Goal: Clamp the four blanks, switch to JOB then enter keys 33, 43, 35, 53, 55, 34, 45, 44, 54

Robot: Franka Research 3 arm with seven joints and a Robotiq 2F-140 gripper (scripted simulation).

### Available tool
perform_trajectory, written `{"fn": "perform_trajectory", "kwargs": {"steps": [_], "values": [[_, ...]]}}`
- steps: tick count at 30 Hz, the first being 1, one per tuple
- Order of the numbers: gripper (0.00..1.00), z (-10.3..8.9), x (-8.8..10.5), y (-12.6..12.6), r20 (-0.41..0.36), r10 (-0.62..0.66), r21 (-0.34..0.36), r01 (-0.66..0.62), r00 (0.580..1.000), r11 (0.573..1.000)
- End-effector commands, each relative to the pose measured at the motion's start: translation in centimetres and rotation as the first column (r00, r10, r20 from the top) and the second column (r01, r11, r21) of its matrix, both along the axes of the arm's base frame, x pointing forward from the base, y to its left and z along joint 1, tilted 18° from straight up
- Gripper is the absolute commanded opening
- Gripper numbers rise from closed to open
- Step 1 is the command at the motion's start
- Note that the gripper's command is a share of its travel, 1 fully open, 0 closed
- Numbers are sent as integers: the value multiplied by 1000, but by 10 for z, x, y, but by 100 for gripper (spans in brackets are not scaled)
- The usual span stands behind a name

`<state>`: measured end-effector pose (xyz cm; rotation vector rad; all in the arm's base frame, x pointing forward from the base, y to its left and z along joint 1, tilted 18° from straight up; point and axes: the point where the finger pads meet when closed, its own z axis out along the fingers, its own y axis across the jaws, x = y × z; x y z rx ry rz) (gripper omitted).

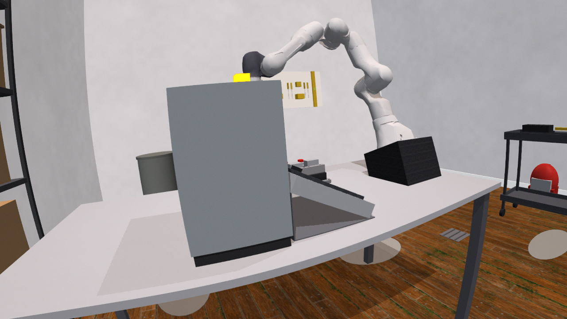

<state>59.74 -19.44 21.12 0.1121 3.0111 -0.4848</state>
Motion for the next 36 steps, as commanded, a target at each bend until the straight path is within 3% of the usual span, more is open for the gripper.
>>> {"fn": "perform_trajectory", "kwargs": {"steps": [1,2,5,6,16,18,19,36], "values": [[0,3,11,-21,40,-192,20,192,980,981],[0,6,18,-30,81,-295,32,294,952,955],[0,9,24,-40,118,-396,50,393,910,918],[40,9,24,-40,127,-427,57,423,895,904],[40,9,24,-40,173,-663,119,652,729,748],[40,9,24,-40,173,-663,119,652,729,748],[40,9,24,-40,183,-709,130,698,681,704],[40,9,24,-40,183,-709,130,698,681,704]]}}
